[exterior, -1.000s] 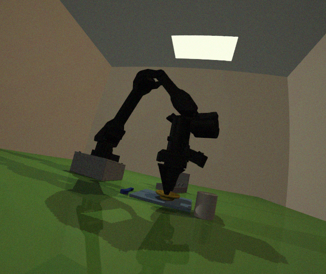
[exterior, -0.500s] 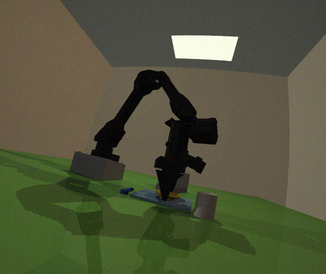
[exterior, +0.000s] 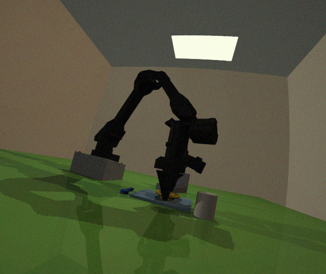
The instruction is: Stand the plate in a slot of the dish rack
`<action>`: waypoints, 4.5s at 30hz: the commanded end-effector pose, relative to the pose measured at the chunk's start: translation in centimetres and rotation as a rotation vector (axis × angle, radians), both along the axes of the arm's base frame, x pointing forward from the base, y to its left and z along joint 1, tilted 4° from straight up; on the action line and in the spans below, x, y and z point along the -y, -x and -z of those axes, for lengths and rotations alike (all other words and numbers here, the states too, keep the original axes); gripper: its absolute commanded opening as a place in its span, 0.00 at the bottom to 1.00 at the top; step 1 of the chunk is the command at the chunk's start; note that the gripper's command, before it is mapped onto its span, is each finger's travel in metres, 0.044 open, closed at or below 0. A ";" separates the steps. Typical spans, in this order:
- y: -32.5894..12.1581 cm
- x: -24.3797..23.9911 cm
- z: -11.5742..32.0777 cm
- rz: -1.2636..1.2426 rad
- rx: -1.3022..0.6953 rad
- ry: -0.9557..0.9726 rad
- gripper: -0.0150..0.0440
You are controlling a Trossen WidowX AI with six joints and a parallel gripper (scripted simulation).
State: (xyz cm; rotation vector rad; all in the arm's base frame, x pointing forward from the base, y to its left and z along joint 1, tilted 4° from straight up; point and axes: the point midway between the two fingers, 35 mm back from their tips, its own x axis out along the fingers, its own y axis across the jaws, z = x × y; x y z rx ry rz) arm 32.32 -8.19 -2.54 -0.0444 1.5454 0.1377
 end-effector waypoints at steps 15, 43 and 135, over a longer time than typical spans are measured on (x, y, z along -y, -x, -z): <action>-1.3 0.9 -7.0 0.005 0.002 -0.001 0.25; -1.4 1.4 -17.3 0.010 0.002 0.000 0.25; 5.3 -13.9 -5.6 -0.688 1.168 -0.937 0.25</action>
